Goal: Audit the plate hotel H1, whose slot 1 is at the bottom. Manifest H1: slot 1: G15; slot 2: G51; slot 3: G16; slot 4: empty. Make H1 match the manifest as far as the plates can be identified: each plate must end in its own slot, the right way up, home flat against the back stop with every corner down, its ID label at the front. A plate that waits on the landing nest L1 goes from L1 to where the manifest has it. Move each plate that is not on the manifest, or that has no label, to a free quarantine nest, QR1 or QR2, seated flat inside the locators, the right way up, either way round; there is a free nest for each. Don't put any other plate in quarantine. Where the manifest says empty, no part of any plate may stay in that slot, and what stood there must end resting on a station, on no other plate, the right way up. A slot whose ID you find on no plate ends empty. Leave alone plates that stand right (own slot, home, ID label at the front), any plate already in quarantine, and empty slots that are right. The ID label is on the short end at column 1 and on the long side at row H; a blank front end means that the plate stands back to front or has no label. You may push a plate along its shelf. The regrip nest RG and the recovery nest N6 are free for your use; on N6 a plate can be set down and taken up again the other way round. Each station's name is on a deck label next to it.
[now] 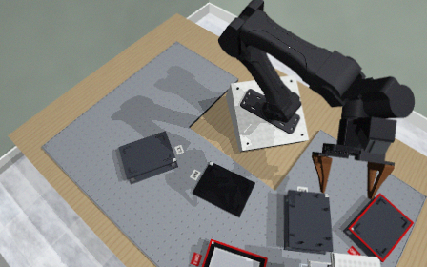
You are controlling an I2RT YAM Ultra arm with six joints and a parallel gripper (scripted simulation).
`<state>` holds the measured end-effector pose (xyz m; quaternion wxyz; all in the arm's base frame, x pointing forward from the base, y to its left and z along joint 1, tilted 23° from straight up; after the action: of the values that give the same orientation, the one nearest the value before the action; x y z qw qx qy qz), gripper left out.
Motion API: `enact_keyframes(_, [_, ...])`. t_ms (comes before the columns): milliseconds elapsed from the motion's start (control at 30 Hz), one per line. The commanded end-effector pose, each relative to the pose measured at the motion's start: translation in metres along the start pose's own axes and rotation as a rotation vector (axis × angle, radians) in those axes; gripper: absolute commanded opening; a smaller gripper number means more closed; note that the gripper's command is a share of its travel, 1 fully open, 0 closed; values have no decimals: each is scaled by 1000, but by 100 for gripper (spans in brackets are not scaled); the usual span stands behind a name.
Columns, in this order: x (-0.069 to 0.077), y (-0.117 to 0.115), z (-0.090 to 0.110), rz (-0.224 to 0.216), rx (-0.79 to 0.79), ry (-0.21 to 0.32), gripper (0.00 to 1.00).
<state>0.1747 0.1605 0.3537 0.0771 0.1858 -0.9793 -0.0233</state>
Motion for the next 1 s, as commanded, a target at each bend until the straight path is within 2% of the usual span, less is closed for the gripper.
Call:
enact_keyframes(0, [-1,3,-6,-26,-9,-9,100])
enact_keyframes(967, [-31,4,-22,-26,-9,-12,100])
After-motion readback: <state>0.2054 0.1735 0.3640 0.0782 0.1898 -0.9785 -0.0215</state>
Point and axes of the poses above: the point where the finger pads meet when closed, its own x axis back along the fingers, its own y axis across the jaws, z = x × y, the point moved 1 cm from there along x, back along the fingers, and after that the axes turned 2 degrees about x, right-handed, at the moved point
